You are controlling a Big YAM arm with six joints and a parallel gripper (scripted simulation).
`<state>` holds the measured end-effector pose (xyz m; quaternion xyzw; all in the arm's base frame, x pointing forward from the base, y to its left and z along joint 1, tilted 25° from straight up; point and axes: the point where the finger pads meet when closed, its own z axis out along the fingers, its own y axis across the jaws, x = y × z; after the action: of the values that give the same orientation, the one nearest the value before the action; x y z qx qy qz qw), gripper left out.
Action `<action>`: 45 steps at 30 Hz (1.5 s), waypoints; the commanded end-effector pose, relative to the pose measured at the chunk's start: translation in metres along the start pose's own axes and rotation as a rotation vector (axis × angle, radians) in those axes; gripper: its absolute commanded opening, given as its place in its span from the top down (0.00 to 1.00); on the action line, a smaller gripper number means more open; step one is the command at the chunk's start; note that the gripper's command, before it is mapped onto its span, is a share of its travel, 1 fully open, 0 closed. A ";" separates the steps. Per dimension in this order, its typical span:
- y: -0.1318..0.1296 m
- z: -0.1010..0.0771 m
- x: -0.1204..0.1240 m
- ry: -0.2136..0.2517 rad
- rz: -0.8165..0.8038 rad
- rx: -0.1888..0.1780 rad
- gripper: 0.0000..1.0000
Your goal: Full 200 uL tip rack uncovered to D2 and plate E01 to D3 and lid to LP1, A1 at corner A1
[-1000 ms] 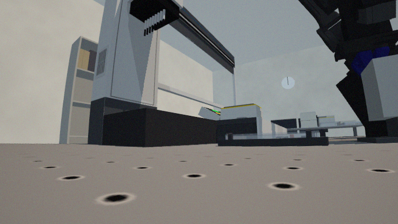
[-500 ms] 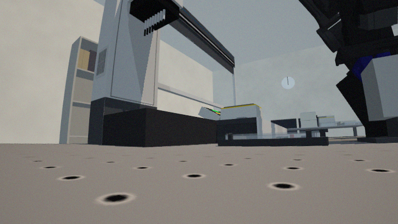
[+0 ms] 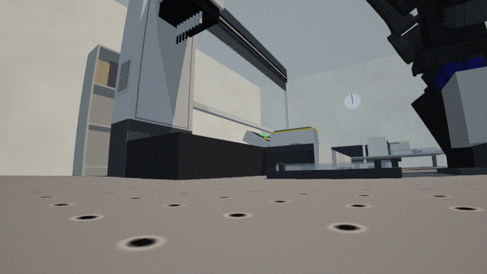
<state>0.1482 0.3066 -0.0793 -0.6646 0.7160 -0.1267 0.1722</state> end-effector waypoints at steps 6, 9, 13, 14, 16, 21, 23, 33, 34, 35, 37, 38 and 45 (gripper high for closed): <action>0.001 -0.006 -0.026 -0.026 0.005 0.004 1.00; 0.002 -0.003 -0.028 -0.015 0.004 0.003 1.00; -0.002 -0.010 -0.039 -0.038 0.012 0.007 1.00; -0.005 -0.012 -0.041 -0.045 0.022 0.009 1.00; -0.004 -0.008 -0.038 -0.035 0.017 0.007 1.00; 0.000 -0.005 -0.037 -0.023 0.008 0.004 1.00; 0.000 -0.005 -0.037 -0.023 0.008 0.004 1.00; 0.000 -0.007 -0.042 -0.028 0.008 0.005 1.00; 0.000 -0.006 -0.042 -0.026 0.006 0.005 1.00; 0.001 -0.006 -0.042 -0.025 0.005 0.004 1.00; 0.001 -0.006 -0.043 -0.027 0.005 0.004 1.00; 0.000 -0.006 -0.043 -0.027 0.006 0.004 1.00; 0.001 -0.006 -0.045 -0.027 0.004 0.003 1.00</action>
<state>0.1501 0.3310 -0.0776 -0.6638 0.7168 -0.1281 0.1706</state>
